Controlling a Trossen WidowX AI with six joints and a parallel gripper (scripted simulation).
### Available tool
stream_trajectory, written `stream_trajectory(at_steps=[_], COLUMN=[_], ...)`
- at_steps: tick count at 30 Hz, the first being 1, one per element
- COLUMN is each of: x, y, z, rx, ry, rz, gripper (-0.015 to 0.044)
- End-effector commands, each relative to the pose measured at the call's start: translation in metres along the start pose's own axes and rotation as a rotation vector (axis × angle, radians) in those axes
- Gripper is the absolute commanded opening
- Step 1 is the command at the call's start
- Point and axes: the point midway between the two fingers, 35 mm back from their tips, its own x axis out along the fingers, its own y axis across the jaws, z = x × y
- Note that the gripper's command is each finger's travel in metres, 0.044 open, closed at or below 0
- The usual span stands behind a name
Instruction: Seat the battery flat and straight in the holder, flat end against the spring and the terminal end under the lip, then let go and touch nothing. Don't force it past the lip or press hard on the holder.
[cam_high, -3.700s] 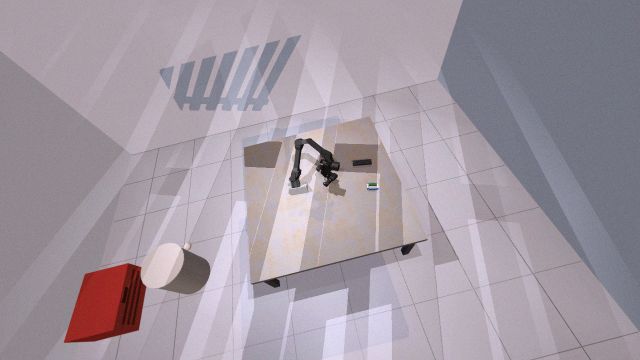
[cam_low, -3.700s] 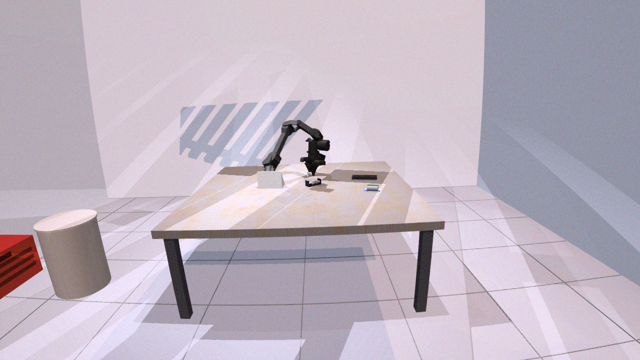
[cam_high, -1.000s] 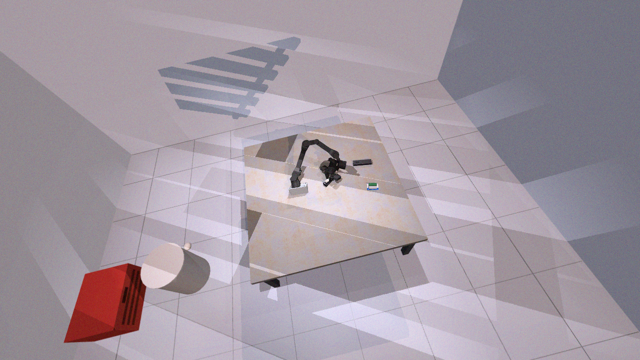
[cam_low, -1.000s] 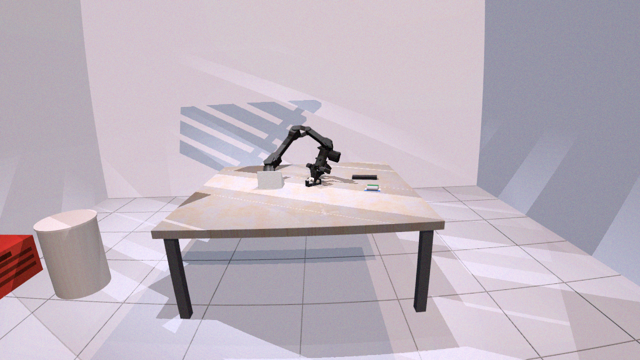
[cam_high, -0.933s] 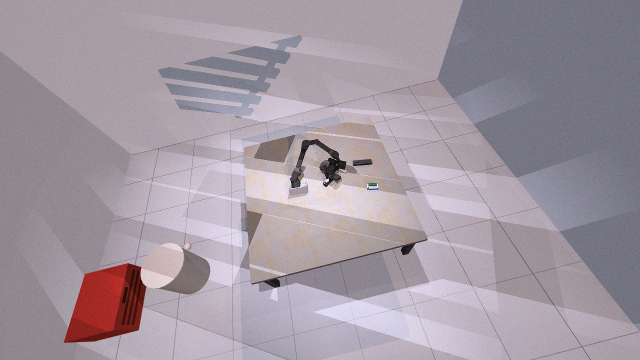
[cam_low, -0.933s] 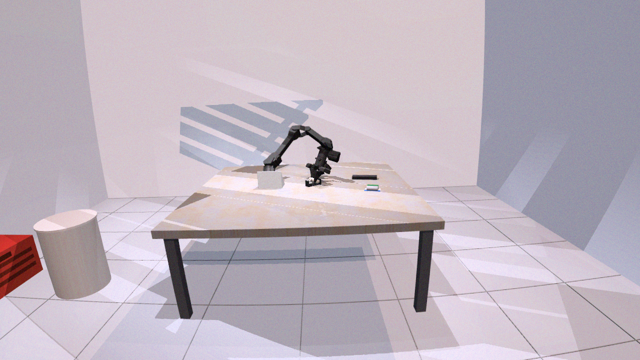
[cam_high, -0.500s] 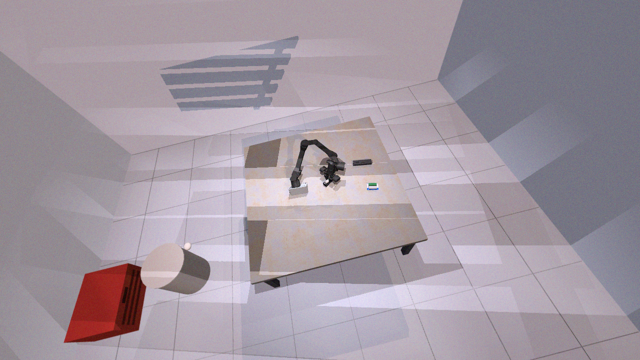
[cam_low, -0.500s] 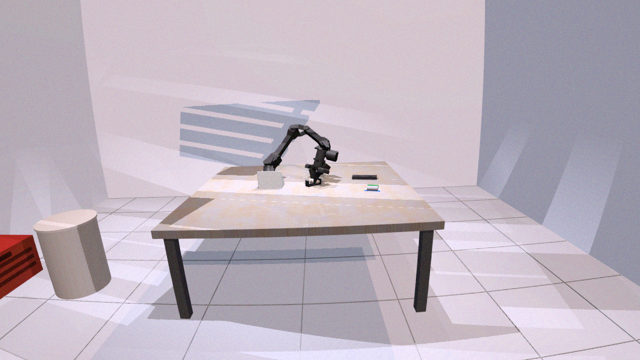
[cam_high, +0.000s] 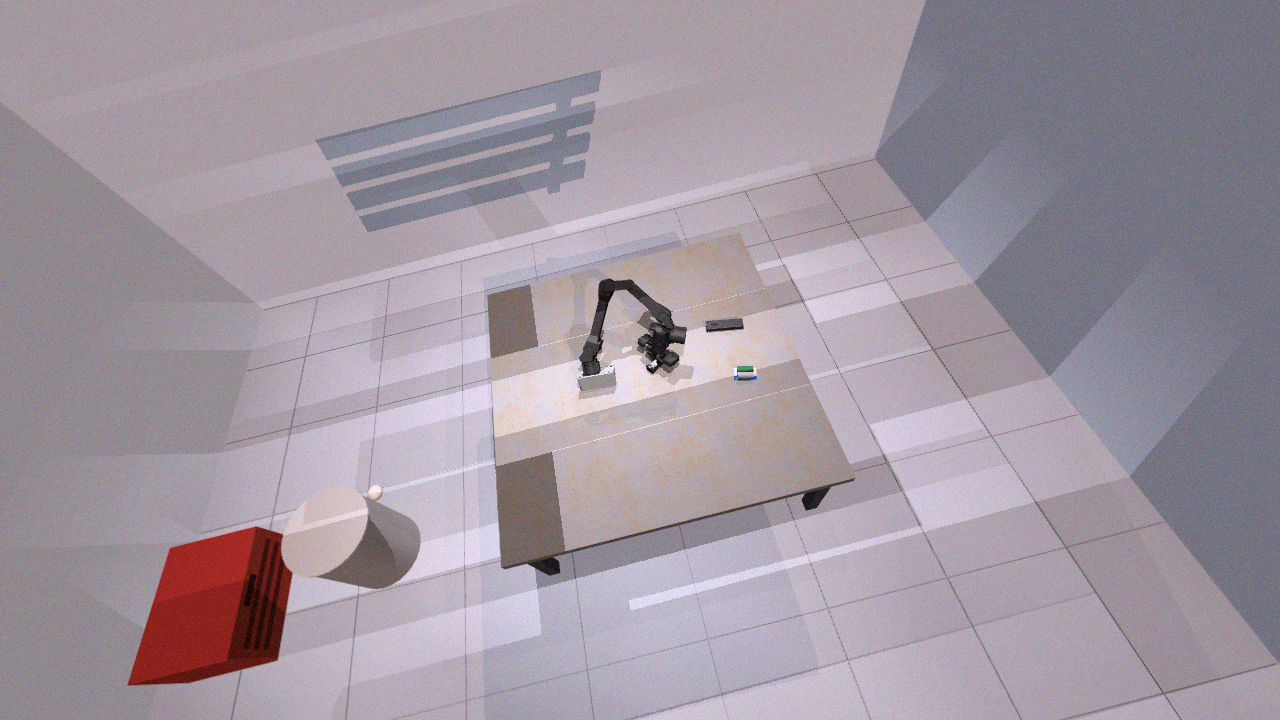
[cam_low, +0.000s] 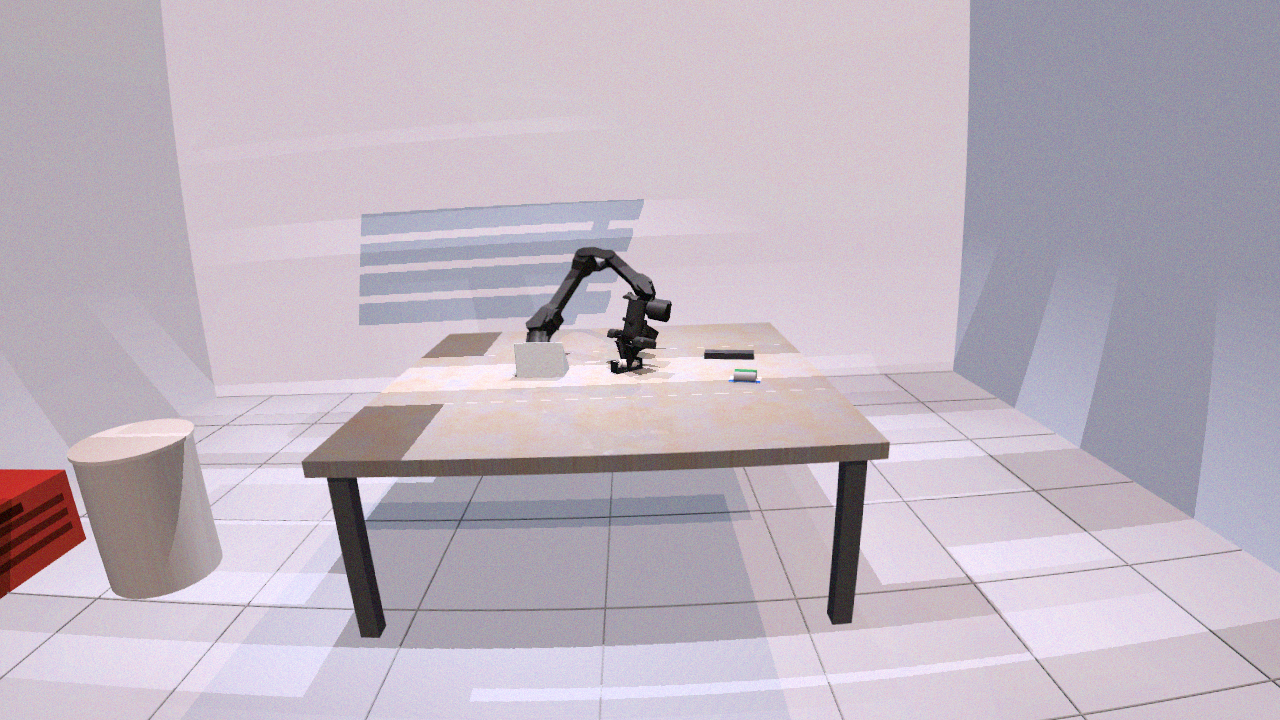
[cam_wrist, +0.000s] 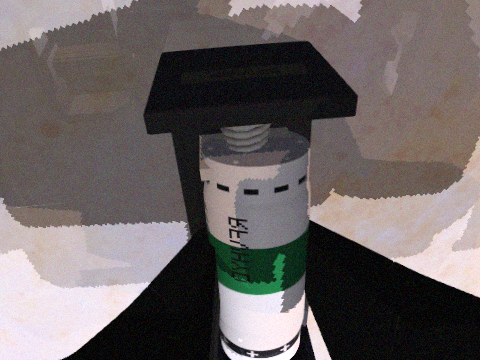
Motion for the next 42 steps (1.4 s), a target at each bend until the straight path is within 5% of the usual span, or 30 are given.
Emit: stream_trajectory(at_steps=[1, 42], x=[-0.0016, 0.0016], y=[-0.0003, 0.0013], z=[0.0043, 0.0031], rx=[-0.019, -0.032], ry=[-0.055, -0.167], rz=[-0.009, -0.002], gripper=[0.0084, 0.0084])
